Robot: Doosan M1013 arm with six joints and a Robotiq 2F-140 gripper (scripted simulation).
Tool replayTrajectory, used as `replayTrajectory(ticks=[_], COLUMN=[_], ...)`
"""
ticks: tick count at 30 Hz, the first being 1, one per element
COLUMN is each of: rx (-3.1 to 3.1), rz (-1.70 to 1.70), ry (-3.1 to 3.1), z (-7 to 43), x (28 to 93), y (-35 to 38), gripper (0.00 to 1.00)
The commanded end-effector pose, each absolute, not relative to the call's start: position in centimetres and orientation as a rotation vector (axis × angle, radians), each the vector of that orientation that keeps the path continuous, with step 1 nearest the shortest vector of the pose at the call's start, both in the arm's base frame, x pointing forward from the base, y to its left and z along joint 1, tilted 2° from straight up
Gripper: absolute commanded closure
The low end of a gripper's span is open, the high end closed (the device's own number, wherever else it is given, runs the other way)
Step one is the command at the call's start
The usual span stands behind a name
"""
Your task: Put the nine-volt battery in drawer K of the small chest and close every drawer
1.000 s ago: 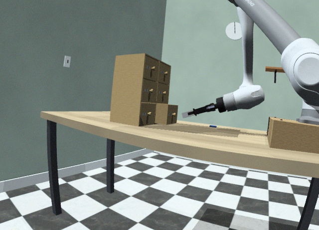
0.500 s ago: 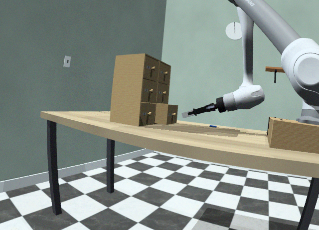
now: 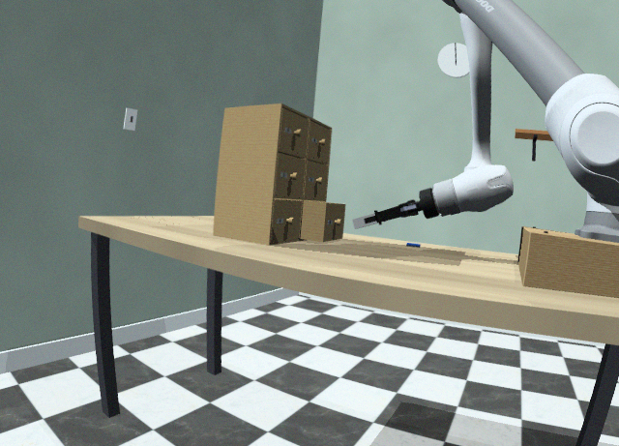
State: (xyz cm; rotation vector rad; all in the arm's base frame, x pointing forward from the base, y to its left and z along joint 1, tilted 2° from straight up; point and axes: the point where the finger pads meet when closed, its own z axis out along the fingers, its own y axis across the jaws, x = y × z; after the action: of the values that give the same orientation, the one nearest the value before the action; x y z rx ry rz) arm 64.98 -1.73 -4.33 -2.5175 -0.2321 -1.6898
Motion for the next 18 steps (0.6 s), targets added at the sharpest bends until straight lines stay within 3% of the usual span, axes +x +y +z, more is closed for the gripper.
replayTrajectory(ticks=[1,18], rx=[-2.515,-2.515], rz=[-1.695,-1.695], ry=[-0.234,-0.234], z=[-4.12,-4.15], x=[65.38,66.15], y=[-1.83,-1.68], gripper=[1.0,1.0])
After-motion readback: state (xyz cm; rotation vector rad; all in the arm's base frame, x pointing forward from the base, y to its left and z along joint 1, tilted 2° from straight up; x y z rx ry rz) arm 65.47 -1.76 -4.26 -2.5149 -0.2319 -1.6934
